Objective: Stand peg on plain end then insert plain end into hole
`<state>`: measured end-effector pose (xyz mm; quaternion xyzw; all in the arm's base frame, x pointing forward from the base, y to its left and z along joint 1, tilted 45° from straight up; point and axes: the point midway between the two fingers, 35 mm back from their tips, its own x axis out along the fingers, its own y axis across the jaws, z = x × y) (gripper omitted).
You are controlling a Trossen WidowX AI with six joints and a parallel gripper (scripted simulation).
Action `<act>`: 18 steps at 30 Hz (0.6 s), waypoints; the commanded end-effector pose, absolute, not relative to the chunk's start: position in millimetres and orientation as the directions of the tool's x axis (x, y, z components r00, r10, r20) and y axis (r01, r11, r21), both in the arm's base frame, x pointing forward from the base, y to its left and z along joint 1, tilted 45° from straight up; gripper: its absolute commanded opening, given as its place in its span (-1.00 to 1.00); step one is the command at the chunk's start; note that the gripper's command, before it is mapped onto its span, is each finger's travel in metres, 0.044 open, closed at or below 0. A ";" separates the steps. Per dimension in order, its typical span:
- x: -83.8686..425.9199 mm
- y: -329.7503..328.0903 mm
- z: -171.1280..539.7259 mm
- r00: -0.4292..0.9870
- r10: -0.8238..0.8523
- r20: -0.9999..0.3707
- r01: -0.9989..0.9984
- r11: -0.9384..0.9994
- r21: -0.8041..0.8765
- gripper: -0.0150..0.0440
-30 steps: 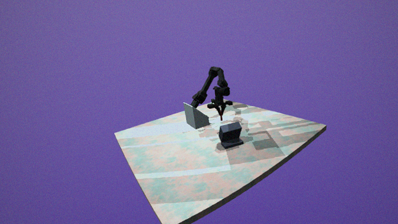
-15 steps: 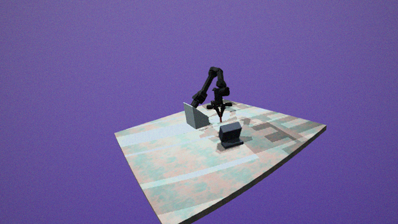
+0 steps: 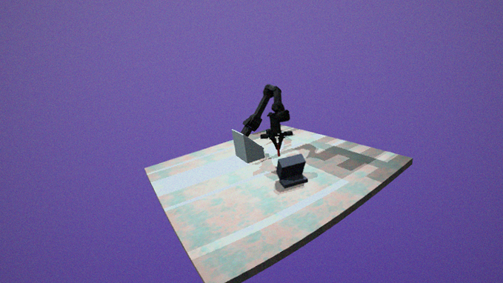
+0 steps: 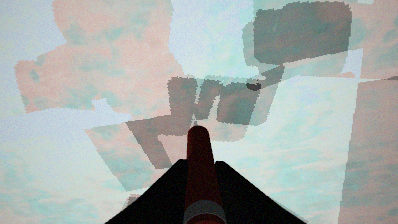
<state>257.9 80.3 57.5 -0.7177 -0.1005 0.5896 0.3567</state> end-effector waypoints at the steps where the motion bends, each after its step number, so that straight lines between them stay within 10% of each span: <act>1: 260.7 78.2 55.0 0.308 0.550 -0.776 -0.286 -0.725 -0.627 -0.49; 18: 273.1 70.9 47.9 0.409 0.495 -0.767 -0.313 -0.713 -0.627 -0.49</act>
